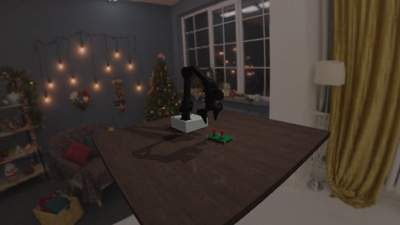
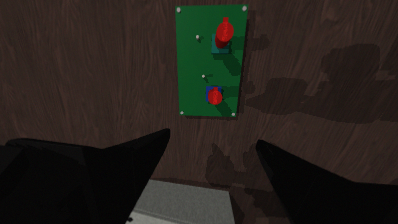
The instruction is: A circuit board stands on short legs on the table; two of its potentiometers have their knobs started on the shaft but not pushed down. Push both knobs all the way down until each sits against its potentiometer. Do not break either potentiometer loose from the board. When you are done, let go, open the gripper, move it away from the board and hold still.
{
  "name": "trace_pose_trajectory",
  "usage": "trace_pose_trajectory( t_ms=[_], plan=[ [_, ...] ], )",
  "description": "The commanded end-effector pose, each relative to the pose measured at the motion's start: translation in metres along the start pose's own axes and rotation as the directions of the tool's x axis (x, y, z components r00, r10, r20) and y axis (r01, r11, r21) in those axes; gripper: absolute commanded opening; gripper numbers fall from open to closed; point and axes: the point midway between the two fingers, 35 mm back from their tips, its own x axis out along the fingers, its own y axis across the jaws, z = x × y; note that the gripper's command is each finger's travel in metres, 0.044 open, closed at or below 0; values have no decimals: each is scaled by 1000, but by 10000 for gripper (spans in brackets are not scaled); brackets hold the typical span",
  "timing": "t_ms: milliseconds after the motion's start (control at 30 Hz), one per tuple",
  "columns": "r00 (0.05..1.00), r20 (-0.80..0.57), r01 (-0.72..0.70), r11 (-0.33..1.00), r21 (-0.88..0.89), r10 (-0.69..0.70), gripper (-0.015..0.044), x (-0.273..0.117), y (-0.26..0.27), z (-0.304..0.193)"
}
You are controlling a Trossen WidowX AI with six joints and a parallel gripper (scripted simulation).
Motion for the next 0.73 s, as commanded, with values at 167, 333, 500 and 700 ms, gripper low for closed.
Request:
trace_pose_trajectory(
  t_ms=[167,333,500,700],
  plan=[
    [1000,-9,1,1000,0,-1,440,6,-1,-67],
    [1000,-9,1,1000,0,-1,440,6,-1,-67],
    [1000,-9,1,1000,0,-1,440,6,-1,-67],
    [1000,-9,1,1000,0,-1,440,6,-1,-67]
  ],
)
